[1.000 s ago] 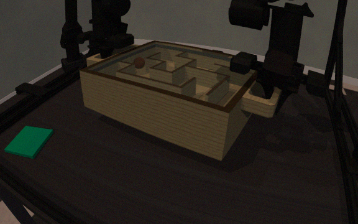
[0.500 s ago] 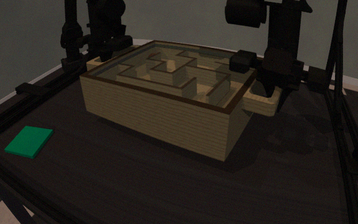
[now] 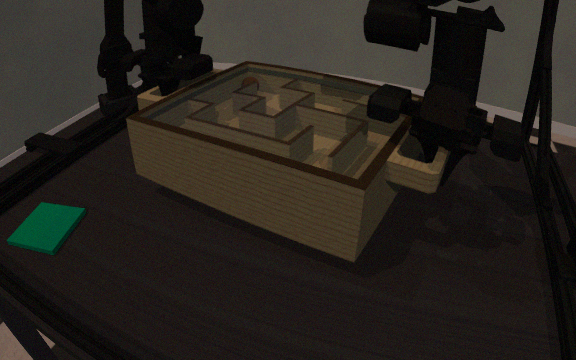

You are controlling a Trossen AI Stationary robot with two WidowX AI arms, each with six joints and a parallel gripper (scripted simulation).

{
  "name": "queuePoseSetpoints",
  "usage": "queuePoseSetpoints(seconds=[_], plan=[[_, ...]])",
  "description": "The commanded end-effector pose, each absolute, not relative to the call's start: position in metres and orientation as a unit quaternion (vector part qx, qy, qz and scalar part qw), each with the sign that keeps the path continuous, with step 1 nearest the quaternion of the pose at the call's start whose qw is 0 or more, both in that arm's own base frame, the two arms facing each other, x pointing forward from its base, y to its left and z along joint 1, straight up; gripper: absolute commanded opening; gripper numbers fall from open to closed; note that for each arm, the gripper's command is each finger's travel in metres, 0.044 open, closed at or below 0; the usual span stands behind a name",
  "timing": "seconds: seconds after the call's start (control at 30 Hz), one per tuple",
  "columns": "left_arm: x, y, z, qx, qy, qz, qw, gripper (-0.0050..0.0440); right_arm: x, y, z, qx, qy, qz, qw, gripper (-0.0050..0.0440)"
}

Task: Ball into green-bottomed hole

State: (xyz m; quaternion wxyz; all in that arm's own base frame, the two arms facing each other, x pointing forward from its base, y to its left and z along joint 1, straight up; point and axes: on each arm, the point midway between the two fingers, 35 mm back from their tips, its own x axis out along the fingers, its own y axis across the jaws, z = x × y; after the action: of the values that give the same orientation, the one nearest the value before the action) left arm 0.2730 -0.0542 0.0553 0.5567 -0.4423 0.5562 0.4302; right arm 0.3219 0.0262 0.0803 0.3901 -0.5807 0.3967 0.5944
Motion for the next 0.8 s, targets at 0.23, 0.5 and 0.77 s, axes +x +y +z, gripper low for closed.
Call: queuePoseSetpoints(seconds=[0.23,0.5,0.77], plan=[[0.270,-0.054,0.055,-0.441,0.554,0.432,0.558,0.0020,0.325,0.028,0.082,-0.584,0.396,0.591,0.390,0.0020],[0.270,-0.054,0.057,-0.436,0.553,0.437,0.560,0.0020,0.325,0.028,0.081,-0.589,0.396,0.586,0.390,0.0020],[0.270,-0.054,0.059,-0.433,0.556,0.440,0.557,0.0020,0.324,0.028,0.078,-0.591,0.392,0.584,0.394,0.0020]])
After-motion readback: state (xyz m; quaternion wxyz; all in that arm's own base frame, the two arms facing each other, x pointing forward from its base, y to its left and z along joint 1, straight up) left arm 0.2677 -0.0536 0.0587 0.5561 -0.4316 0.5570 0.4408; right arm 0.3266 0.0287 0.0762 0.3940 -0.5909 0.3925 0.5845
